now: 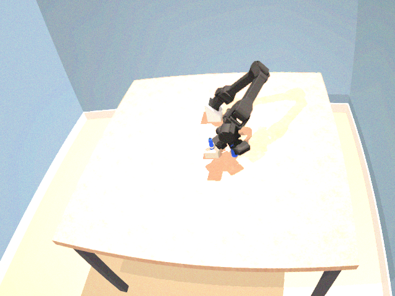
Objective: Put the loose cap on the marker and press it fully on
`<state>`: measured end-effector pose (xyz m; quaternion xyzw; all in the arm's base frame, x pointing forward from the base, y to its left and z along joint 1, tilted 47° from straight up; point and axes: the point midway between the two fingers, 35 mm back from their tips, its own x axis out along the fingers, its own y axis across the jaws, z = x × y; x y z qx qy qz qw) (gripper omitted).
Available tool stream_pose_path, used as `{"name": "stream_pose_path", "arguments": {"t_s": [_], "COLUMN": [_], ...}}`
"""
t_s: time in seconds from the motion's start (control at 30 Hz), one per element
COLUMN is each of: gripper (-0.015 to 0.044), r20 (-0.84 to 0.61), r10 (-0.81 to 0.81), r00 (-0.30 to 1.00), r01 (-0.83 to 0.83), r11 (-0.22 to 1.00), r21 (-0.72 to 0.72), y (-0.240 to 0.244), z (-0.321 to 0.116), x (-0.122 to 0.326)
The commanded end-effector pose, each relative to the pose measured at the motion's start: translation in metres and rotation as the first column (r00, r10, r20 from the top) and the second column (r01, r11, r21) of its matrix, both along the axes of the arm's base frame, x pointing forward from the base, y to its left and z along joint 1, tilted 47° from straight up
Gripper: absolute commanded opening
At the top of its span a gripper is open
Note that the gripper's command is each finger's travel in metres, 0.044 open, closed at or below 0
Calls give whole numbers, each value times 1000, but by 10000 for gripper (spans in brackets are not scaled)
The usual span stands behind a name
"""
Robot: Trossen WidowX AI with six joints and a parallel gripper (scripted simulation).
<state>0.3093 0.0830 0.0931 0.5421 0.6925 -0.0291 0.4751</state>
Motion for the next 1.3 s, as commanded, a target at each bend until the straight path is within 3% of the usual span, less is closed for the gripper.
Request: {"name": "stream_pose_path", "arguments": {"t_s": [0.0, 0.47, 1.27], "gripper": [0, 0, 0], "r20": [9, 9, 5], "r10": [-1, -1, -5], "r00": [1000, 1000, 1000], "r01": [1, 1, 5], "r11": [1000, 1000, 1000], "r21": [-3, -1, -21], "y": [-10, -33, -109], "z": [9, 31, 5], "x": [2, -2, -15]}}
